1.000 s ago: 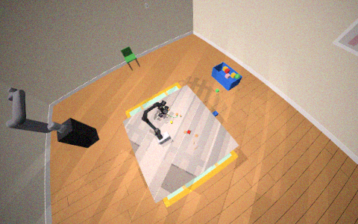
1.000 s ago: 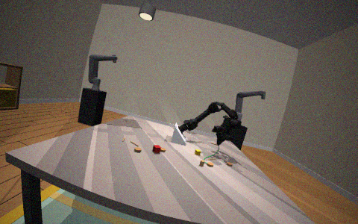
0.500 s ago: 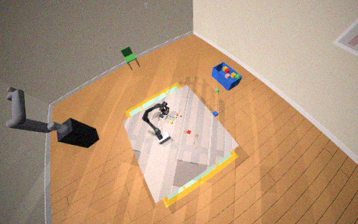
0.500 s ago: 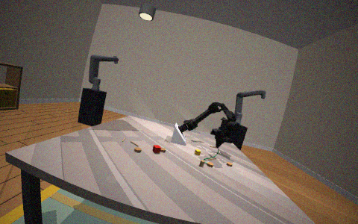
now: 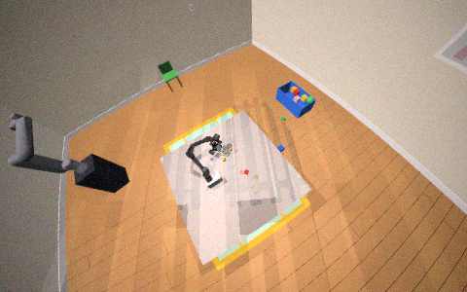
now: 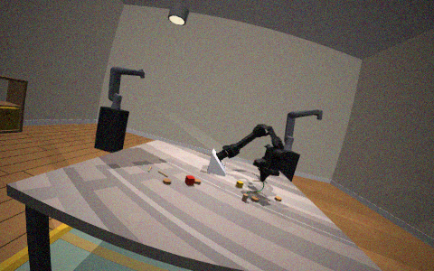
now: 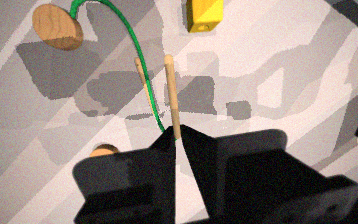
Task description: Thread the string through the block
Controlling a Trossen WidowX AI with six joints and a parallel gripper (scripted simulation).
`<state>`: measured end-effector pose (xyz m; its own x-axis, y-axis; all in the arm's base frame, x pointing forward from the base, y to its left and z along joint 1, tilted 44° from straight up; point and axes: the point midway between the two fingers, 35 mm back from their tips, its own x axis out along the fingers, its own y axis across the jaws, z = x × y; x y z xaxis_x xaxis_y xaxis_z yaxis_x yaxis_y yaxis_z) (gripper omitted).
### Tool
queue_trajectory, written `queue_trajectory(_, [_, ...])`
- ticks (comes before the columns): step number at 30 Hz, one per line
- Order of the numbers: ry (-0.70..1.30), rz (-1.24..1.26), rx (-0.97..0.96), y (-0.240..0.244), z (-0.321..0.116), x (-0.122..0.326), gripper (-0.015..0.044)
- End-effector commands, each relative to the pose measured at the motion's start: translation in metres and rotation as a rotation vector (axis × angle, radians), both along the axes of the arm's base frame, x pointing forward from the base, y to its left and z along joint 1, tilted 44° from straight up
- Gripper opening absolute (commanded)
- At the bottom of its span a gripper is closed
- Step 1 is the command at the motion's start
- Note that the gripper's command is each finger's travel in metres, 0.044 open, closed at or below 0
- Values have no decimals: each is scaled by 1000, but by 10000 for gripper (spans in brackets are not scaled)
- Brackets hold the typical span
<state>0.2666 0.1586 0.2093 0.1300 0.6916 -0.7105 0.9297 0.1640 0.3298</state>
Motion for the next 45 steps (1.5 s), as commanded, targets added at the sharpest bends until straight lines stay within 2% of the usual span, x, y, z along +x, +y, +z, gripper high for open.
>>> queue_trajectory(1, [6,8,11,3,-3,-1,0])
queue_trajectory(45, [4,11,16,41,33,-18,0])
